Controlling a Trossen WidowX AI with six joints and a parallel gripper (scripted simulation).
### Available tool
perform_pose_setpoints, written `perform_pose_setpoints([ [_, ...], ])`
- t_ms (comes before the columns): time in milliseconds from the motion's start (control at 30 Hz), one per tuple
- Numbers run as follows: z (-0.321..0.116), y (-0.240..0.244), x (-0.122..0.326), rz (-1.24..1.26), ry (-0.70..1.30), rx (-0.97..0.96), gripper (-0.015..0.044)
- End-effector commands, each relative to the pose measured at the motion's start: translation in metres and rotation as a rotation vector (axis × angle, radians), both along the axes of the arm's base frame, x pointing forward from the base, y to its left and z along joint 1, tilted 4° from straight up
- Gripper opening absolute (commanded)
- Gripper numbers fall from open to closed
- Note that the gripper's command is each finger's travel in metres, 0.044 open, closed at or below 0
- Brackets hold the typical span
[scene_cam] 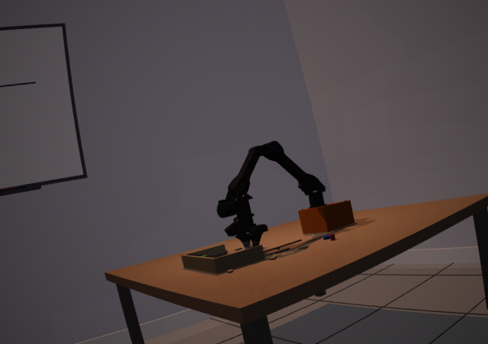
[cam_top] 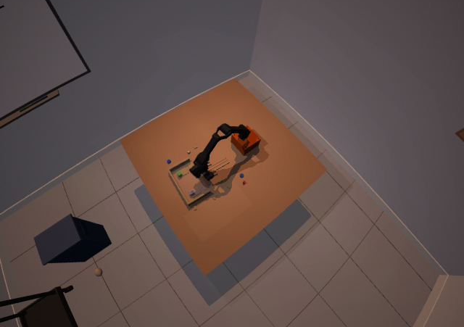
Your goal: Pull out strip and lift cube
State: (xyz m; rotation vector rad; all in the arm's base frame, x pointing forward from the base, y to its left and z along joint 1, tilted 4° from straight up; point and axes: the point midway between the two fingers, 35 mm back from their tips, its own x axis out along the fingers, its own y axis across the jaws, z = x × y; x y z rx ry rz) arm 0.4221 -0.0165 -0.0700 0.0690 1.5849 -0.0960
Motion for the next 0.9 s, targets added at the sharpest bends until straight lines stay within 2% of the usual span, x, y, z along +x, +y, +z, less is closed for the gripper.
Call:
perform_pose_setpoints([
  [0, 0.0, 0.0, 0.0, 0.0, -0.001, 0.0, 0.0171],
  [300, 0.0, 0.0, 0.0, 0.0, -0.001, 0.0, 0.0111],
  [433, 0.002, 0.0, -0.002, 0.0, 0.0, 0.0, 0.0006],
  [867, 0.035, 0.003, -0.046, 0.005, 0.007, -0.002, 0.0],
])
